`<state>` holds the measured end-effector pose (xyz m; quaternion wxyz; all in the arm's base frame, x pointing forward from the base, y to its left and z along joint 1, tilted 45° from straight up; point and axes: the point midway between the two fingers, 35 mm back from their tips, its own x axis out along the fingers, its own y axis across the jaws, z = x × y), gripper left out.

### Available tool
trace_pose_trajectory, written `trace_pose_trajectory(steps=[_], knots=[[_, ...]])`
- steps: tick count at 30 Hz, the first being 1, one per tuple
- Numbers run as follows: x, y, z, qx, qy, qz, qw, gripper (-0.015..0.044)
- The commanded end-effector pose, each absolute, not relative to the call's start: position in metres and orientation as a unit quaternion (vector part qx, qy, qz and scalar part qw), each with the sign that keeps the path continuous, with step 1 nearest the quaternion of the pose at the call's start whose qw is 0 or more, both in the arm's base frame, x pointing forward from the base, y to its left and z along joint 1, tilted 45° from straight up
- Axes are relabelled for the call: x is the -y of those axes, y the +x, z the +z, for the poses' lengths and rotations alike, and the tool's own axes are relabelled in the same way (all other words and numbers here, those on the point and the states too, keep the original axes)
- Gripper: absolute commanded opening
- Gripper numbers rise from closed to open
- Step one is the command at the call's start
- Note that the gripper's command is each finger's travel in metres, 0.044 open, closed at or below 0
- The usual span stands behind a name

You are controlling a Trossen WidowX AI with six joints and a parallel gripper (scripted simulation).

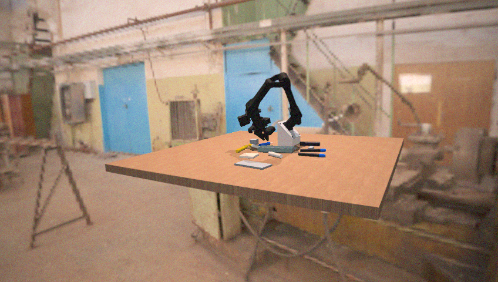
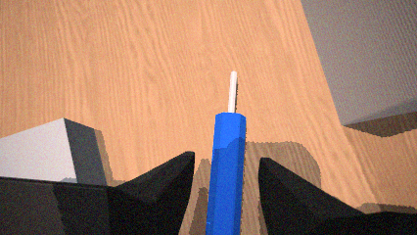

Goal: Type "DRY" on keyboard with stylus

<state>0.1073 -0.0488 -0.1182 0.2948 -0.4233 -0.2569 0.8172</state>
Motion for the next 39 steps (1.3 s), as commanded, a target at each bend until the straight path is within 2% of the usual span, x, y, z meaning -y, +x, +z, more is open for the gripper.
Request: trace_pose_trajectory(steps=[1,39], knots=[[0.045,0.106,-0.12,0.257,-0.421,0.817,0.298,0.015],[0.031,0.107,-0.134,0.258,-0.42,0.817,0.298,0.015]])
